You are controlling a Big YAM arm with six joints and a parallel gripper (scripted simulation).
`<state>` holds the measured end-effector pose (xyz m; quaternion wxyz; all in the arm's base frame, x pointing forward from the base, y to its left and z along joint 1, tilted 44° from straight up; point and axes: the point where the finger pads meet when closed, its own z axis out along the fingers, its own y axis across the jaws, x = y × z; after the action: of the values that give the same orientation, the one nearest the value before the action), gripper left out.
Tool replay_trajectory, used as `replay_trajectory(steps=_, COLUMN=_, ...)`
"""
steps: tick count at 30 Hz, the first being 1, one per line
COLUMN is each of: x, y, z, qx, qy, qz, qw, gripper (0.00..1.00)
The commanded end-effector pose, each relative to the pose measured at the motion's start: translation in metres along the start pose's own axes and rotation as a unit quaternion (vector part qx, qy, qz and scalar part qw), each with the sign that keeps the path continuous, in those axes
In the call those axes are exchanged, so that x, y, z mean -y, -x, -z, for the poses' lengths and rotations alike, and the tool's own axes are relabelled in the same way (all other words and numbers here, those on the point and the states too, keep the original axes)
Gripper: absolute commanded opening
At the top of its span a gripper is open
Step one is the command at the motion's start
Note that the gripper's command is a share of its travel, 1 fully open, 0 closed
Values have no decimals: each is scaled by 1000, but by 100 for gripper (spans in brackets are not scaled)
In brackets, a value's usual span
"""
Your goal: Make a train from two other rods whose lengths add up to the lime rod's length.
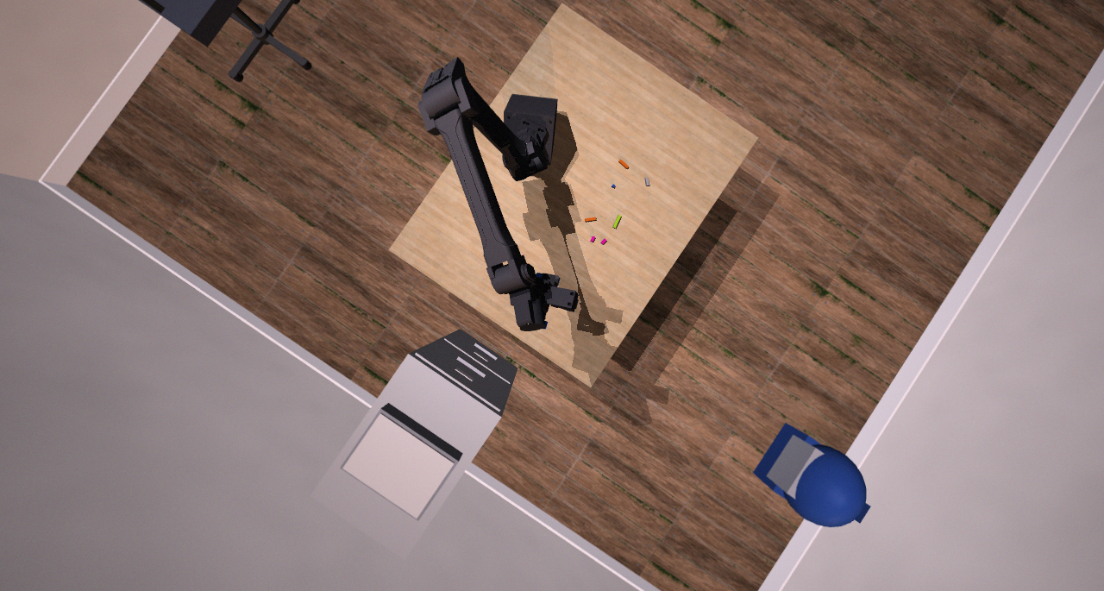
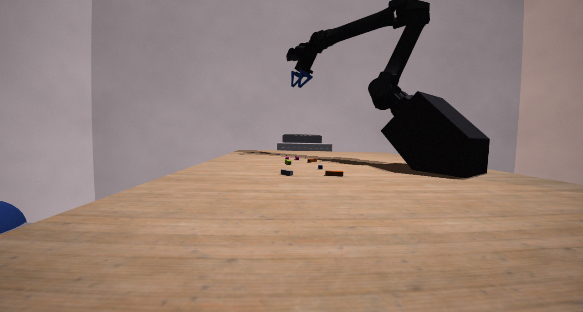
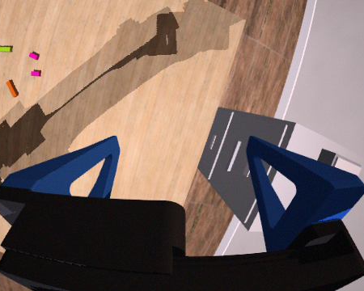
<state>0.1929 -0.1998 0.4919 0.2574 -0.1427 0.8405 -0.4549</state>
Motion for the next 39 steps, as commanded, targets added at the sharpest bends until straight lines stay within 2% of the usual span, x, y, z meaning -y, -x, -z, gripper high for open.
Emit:
replay_trajectory(steps=1, x=3, y=1, z=4, qx=2, qy=-4, qz=-1, qw=1000, gripper=100)
replay_trajectory(steps=17, x=3, y=1, z=4, qx=2, qy=-4, qz=-1, qw=1000, gripper=100)
replay_trajectory(steps=18, x=14, y=6, z=13, qx=11, qy=-19, qz=-4, qw=1000, gripper=100)
replay_trajectory(steps=19, x=3, y=7, z=-3, qx=8, qy=-4, qz=-4, qw=1000, gripper=100)
replay_trajectory(steps=21, x=-8, y=10, z=-20, qx=3, qy=8, qz=-3, qw=1000, gripper=100)
replay_trajectory(steps=23, x=-35, y=16, z=-54, qx=-8, qy=35, qz=3, qw=999, gripper=100)
replay_trajectory(steps=24, x=-35, y=16, z=-54, qx=-8, qy=35, qz=3, qw=999, gripper=100)
replay_trajectory(steps=25, x=-55, y=21, z=-75, qx=-17, qy=52, qz=9, qw=998, gripper=100)
replay_trajectory(steps=26, x=-56, y=21, z=-76, qx=-17, qy=52, qz=9, qw=998, gripper=100)
replay_trajectory(steps=27, x=-79, y=24, z=-94, qx=-27, qy=71, qz=18, qw=997, gripper=100)
replay_trajectory(steps=28, x=-82, y=26, z=-99, qx=-27, qy=71, qz=18, qw=997, gripper=100)
replay_trajectory(steps=29, x=-109, y=29, z=-116, qx=-39, qy=90, qz=30, qw=995, gripper=100)
replay_trajectory(steps=30, x=-114, y=31, z=-121, qx=-39, qy=90, qz=30, qw=995, gripper=100)
replay_trajectory(steps=31, x=-144, y=33, z=-137, qx=-53, qy=107, qz=45, qw=992, gripper=100)
replay_trajectory(steps=34, x=-149, y=34, z=-141, qx=-53, qy=107, qz=45, qw=992, gripper=100)
replay_trajectory(steps=35, x=-123, y=43, z=-135, qx=-44, qy=87, qz=32, qw=995, gripper=100)
replay_trajectory(steps=36, x=-113, y=38, z=-126, qx=-42, qy=73, qz=22, qw=996, gripper=100)
replay_trajectory(steps=39, x=-114, y=38, z=-126, qx=-41, qy=74, qz=22, qw=996, gripper=100)
